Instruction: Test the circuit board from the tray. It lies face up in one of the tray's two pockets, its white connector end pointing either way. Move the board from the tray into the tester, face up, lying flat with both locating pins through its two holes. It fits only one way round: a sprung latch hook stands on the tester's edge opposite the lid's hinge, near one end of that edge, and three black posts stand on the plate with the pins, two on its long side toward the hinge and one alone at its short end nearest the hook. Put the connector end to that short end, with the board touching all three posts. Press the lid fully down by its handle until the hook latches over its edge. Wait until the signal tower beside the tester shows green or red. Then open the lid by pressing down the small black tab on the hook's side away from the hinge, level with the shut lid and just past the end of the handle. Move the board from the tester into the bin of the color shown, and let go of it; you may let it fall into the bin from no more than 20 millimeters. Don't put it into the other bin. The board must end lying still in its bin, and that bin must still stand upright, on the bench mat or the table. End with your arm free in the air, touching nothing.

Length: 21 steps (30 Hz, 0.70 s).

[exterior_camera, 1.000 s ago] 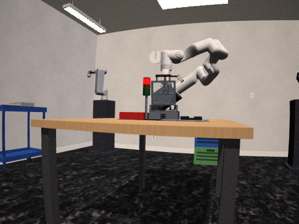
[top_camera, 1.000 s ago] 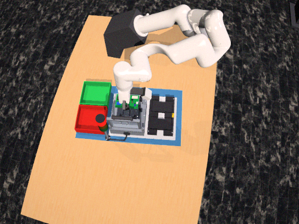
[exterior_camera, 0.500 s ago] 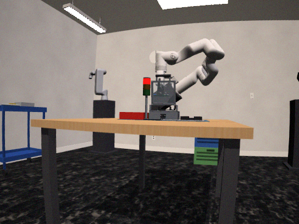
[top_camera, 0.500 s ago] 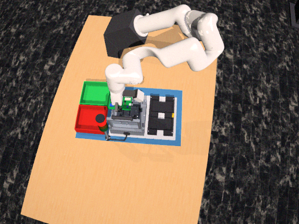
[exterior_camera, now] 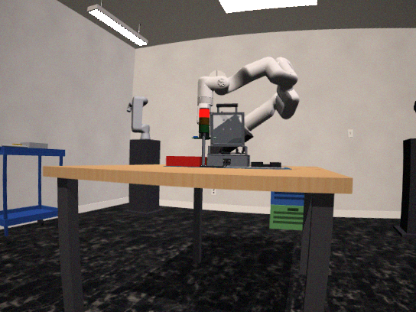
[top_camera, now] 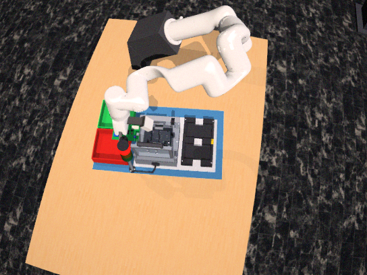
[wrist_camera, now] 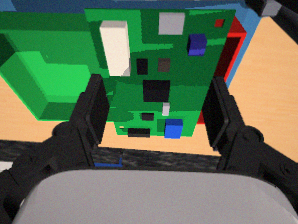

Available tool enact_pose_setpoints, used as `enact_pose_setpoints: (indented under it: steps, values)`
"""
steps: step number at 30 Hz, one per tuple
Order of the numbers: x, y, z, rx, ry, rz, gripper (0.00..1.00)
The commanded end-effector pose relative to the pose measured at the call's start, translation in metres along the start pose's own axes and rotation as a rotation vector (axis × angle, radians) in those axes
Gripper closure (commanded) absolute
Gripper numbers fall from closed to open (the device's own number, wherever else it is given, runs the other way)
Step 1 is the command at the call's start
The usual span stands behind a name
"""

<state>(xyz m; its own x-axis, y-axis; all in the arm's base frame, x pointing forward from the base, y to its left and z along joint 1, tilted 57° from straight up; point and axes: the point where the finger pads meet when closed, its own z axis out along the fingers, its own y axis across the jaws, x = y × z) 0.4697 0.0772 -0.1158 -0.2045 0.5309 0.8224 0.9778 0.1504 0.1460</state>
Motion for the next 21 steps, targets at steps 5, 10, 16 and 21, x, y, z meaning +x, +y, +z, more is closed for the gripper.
enact_pose_setpoints:
  steps: [5,10,16,21]
  values:
    - [-0.043,0.014,0.012,0.002,0.005,-0.002,0.21]
    - [-0.062,0.018,0.019,0.002,0.005,-0.002,0.21]
    - [-0.074,0.021,0.022,0.002,0.005,-0.002,0.21]
    - [-0.076,0.021,0.023,0.002,0.005,-0.002,0.21]
